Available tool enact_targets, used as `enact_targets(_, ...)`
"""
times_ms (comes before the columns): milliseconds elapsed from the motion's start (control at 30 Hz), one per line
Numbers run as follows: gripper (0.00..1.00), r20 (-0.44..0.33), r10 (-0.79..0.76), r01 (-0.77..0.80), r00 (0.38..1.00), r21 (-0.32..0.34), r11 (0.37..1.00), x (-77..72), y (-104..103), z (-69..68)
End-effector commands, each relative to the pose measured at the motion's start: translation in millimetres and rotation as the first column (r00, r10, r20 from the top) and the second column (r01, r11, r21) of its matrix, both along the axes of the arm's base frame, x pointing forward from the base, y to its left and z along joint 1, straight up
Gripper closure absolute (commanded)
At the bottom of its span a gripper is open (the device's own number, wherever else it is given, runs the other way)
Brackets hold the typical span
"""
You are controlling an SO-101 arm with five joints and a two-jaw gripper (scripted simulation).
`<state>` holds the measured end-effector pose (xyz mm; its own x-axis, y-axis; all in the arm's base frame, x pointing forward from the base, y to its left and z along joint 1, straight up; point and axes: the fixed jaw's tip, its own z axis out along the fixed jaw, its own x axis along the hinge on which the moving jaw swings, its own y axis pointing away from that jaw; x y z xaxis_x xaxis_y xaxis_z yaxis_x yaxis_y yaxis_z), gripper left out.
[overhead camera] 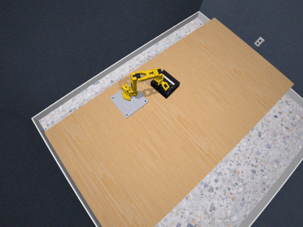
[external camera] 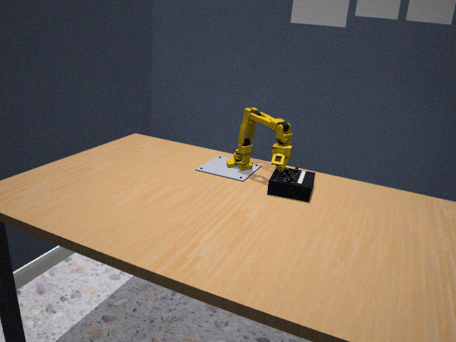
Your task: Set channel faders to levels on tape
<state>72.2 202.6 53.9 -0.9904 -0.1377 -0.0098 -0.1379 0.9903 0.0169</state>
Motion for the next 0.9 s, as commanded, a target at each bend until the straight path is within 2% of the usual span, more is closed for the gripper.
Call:
enact_targets(0,1.0,-0.008,0.002,-0.003,1.0,-0.021,1.0,-0.6,-3.1,-5.7)
enact_targets(867,1.0,-0.008,0.002,-0.003,1.0,-0.02,1.0,-0.9,0.1,-3.7)
